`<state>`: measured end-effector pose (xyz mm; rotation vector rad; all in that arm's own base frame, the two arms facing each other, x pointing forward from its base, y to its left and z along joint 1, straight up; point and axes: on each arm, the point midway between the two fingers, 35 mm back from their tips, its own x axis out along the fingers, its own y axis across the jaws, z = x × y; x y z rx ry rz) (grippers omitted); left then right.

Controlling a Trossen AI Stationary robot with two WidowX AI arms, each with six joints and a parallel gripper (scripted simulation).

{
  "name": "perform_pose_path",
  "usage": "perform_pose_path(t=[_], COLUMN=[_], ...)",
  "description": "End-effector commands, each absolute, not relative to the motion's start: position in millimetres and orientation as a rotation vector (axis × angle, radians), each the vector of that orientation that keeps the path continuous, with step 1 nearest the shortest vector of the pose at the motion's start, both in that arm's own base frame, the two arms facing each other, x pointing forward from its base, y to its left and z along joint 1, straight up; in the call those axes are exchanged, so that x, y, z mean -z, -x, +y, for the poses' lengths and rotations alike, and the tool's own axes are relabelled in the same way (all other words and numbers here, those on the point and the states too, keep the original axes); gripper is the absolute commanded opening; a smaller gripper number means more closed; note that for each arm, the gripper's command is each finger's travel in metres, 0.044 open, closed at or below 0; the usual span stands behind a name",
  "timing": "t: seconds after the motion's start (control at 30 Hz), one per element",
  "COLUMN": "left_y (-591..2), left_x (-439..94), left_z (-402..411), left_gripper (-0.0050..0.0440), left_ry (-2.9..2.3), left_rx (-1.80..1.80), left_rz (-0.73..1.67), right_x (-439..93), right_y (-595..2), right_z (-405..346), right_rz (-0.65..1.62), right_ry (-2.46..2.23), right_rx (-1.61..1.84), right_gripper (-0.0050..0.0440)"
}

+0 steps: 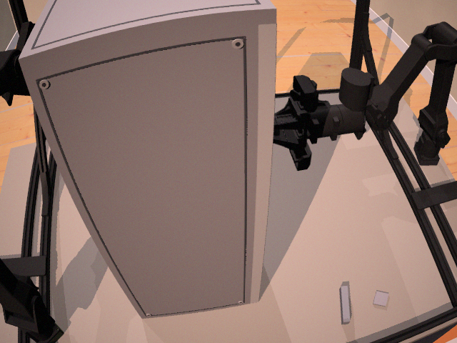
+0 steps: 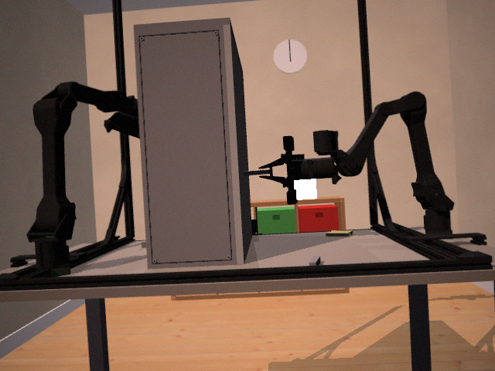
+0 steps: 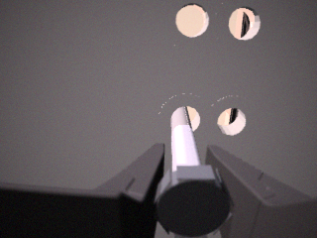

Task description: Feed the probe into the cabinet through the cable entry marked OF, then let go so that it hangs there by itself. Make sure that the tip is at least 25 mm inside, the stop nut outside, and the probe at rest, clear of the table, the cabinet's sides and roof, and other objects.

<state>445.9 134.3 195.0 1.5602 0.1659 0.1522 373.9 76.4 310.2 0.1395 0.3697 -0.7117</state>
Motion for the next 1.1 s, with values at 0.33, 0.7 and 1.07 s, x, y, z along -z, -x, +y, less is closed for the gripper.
perform_pose_path(t=[0.33,0.7,1.07], left_y=[-466,-467,-466], left_x=[-193,-189,-188], left_z=[137,137,137], left_gripper=[0.0,0.0,0.012], left_ry=[-1.565,-1.561,-1.561], left_rx=[-0.16,-0.159,-0.16], left_rz=[0.161,0.164,0.162], right_x=[-311,-311,-311], right_y=[-373,-373,-373], right_z=[76,76,76], right_rz=[0.367,0.367,0.367], right_ry=[-0.139,-0.139,-0.139], right_rx=[0.715,0.715,0.715], right_gripper=[0.044,0.044,0.044])
